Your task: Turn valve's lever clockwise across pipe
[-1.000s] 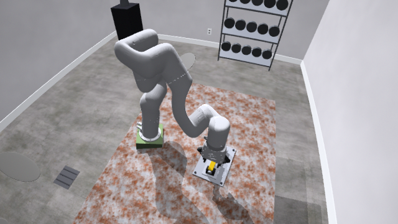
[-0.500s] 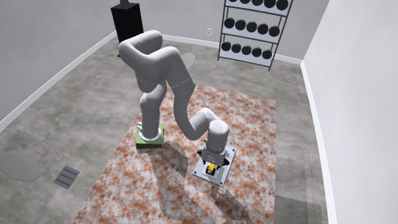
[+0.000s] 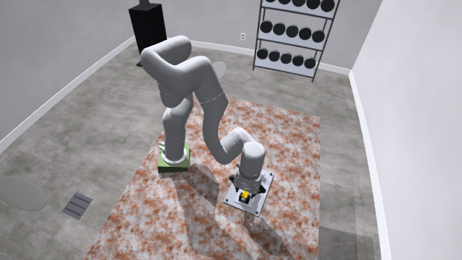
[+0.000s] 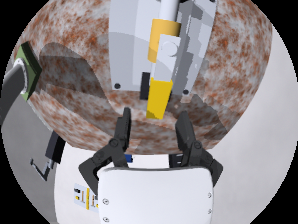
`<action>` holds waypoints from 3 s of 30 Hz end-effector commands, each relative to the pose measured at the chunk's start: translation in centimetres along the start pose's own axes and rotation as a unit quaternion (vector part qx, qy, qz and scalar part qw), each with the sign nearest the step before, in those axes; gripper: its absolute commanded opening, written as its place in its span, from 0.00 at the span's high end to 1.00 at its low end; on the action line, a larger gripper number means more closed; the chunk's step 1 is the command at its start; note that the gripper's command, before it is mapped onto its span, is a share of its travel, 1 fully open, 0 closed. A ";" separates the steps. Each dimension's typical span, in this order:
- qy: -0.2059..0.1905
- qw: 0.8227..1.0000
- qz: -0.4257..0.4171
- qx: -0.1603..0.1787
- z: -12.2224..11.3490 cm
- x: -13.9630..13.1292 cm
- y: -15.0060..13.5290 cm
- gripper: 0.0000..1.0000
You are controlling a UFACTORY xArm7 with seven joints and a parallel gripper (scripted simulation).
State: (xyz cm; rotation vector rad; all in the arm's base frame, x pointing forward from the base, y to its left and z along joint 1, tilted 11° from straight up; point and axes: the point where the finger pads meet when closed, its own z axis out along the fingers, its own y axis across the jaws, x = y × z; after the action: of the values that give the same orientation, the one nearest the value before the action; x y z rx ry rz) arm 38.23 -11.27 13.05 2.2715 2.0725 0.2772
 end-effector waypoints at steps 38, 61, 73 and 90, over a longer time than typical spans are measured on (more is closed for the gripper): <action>0.000 1.000 0.000 -0.002 0.0 -0.1 0.3 0.32; 0.000 1.000 0.000 -0.002 0.2 -0.1 0.3 0.32; 0.000 1.000 0.000 -0.002 0.7 -0.1 0.3 0.32; 0.000 1.000 0.000 -0.002 1.8 -0.1 0.3 0.32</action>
State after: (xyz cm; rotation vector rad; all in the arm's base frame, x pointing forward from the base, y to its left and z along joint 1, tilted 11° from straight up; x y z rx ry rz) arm 38.65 -11.17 11.27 2.2713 2.0731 0.2765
